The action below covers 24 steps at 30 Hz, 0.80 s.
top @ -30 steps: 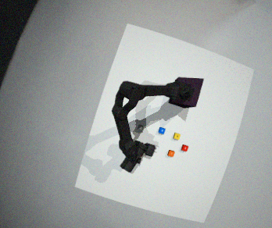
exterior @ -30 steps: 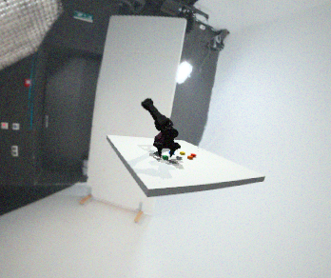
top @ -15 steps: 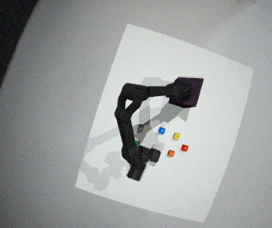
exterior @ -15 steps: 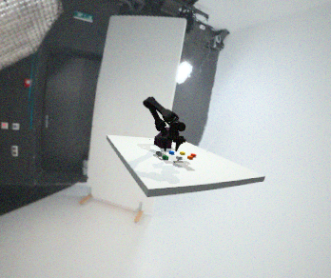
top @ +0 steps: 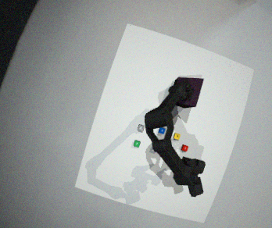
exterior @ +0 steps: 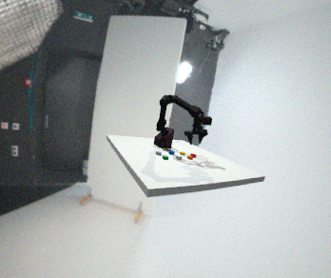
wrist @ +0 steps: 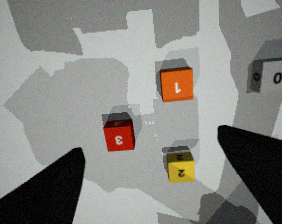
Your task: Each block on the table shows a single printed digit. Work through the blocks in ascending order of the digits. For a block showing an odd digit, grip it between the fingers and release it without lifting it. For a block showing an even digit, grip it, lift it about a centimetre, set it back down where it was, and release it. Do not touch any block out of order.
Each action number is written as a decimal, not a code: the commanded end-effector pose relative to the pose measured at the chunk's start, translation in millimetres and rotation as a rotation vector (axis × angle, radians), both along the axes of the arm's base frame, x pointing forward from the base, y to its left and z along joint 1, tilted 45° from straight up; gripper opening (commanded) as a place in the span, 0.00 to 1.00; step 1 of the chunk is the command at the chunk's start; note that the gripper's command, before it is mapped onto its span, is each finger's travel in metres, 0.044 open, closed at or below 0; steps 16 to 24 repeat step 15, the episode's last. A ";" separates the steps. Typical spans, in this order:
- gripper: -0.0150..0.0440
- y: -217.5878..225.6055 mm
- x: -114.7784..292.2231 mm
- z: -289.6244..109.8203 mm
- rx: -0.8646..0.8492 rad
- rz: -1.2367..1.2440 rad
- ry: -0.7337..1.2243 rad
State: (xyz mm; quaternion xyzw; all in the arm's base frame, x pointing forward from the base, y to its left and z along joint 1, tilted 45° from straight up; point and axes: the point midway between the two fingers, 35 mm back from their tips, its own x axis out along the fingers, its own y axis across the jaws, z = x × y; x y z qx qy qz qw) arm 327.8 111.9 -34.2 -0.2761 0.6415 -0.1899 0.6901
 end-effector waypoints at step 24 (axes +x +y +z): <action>0.93 87.5 -103.1 -74.8 -0.090 -0.029 -0.009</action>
